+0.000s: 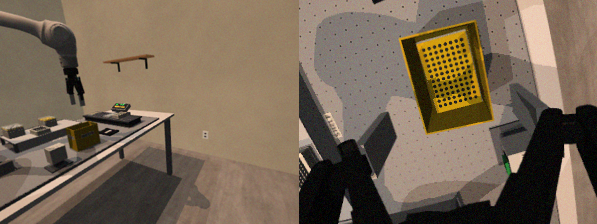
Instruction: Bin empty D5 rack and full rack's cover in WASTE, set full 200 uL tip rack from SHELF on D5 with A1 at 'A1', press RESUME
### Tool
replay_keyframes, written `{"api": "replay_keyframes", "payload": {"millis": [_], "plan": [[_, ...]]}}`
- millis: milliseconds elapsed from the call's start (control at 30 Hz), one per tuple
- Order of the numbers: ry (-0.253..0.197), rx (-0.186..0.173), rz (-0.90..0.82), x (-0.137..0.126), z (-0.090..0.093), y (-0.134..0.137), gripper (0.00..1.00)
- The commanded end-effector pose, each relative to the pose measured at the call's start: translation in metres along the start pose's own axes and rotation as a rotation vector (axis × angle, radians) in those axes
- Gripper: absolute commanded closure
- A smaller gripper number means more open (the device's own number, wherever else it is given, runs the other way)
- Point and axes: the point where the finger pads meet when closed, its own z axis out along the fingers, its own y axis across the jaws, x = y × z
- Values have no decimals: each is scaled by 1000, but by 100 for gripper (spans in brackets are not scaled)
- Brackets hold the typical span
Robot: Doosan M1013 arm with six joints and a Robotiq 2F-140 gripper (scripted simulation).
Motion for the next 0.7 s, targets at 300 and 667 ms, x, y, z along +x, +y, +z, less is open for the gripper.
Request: {"api": "replay_keyframes", "payload": {"millis": [300, 667], "plan": [[0, 0, -160, 40, 2, -4, 23], [0, 0, -380, 94, 6, -9, 23]]}}
